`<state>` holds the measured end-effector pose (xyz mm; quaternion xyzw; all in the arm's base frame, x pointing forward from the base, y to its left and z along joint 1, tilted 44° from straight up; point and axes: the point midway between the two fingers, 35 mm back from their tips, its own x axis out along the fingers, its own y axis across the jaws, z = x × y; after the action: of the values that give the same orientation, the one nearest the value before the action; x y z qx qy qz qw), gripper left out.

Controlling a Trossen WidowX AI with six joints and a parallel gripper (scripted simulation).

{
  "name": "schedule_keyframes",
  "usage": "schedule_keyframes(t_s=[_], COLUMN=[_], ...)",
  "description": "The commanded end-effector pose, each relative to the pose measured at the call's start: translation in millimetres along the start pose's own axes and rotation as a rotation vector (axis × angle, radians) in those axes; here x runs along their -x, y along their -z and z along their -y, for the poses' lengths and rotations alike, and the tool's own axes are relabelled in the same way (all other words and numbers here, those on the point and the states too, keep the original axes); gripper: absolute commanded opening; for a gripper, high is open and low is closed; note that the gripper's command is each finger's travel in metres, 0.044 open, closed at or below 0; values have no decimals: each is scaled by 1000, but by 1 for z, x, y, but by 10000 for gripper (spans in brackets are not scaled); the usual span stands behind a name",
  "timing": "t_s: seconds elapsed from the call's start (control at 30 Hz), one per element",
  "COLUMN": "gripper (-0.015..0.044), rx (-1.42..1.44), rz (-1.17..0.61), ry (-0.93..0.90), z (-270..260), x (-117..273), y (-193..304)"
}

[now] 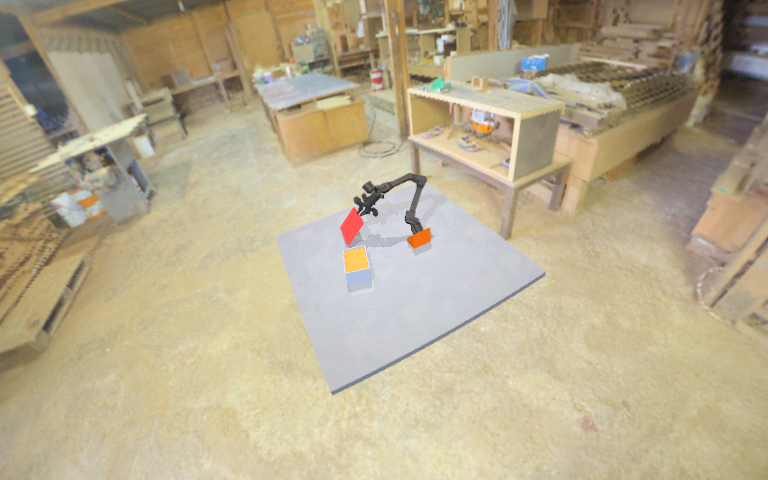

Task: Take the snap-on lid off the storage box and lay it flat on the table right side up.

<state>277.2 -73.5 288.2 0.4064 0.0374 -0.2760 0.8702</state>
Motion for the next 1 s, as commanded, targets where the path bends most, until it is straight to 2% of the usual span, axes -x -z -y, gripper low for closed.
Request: schedule_keyframes(t_s=[0.0,0.97], gripper=[0,0], rx=[2,3], rz=[-5,-3], ry=[-13,-15], z=[0,17], x=[-1,-16], y=[1,1])
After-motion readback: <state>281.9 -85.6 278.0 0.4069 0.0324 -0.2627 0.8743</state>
